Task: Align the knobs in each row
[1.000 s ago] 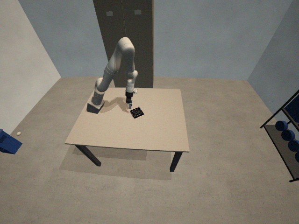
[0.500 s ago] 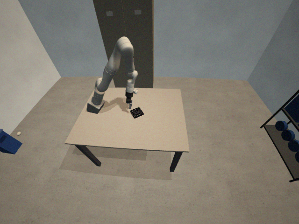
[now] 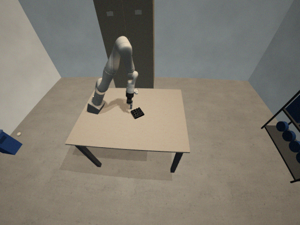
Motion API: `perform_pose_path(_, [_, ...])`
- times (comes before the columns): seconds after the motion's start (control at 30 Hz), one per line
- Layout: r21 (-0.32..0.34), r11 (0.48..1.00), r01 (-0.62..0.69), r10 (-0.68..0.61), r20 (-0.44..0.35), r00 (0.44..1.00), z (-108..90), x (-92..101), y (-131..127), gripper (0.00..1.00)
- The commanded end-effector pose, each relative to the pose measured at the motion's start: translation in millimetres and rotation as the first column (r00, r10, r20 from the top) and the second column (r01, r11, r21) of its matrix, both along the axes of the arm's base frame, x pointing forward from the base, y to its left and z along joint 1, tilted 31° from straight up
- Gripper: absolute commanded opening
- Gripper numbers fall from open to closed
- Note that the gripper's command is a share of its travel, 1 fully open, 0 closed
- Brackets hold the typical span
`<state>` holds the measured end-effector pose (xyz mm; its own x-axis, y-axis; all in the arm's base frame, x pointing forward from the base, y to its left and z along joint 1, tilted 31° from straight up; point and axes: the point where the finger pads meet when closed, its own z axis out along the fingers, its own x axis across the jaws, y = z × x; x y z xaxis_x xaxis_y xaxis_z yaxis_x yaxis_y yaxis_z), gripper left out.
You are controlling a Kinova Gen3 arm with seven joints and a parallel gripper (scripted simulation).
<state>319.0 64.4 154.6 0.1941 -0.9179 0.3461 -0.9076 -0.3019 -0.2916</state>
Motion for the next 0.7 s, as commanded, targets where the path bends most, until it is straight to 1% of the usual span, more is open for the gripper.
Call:
perform_pose_path(0.0, [0.005,1.0,0.003,-0.003,0.003,1.0,2.0,0.8,-1.3,1.0])
perform_pose_path(0.67, [0.015,0.998,-0.066,0.066,-0.012,0.998,6.1,1.3,-1.2,1.0])
